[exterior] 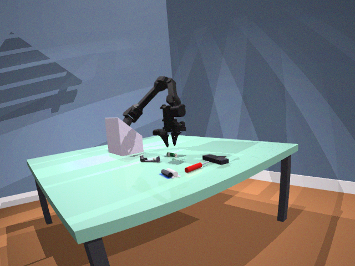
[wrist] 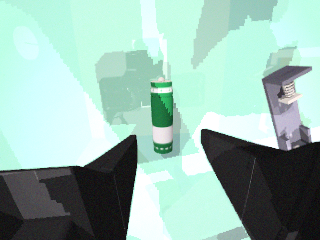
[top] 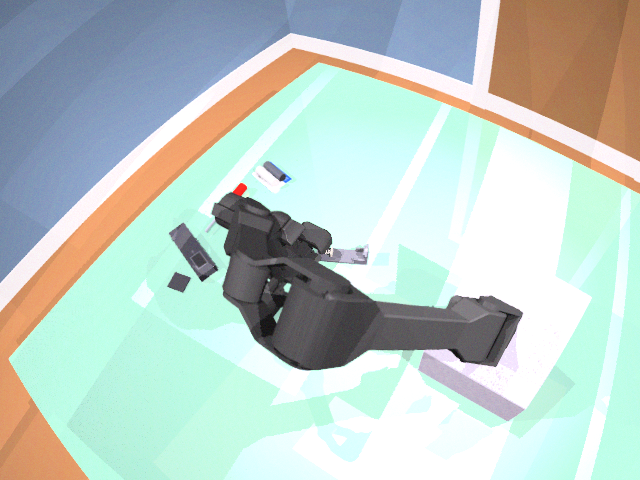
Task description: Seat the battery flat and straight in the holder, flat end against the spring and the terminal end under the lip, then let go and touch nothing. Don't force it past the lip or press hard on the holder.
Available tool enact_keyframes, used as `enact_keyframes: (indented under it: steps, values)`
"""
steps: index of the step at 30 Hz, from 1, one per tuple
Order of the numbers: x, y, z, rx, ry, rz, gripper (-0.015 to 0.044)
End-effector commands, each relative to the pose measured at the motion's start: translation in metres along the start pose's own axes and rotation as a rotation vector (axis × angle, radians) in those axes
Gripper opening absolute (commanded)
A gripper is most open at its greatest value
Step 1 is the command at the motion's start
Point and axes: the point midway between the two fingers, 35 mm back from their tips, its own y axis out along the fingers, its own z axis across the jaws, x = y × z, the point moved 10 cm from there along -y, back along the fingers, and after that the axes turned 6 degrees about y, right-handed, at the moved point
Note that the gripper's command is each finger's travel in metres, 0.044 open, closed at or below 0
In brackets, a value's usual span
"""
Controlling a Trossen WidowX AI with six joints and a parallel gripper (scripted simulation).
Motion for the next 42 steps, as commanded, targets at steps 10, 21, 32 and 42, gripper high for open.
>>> enact_keyframes:
  steps: [10, 21, 32, 42]
  values:
    - [0.001, 0.017, 0.0, 0.002, 0.019, 0.001, 0.0222]
    - [0.001, 0.034, 0.0, 0.002, 0.019, 0.001, 0.0222]
    - [0.0, 0.051, 0.0, 0.004, 0.019, 0.002, 0.0222]
    - [0.0, 0.051, 0.0, 0.004, 0.019, 0.002, 0.0064]
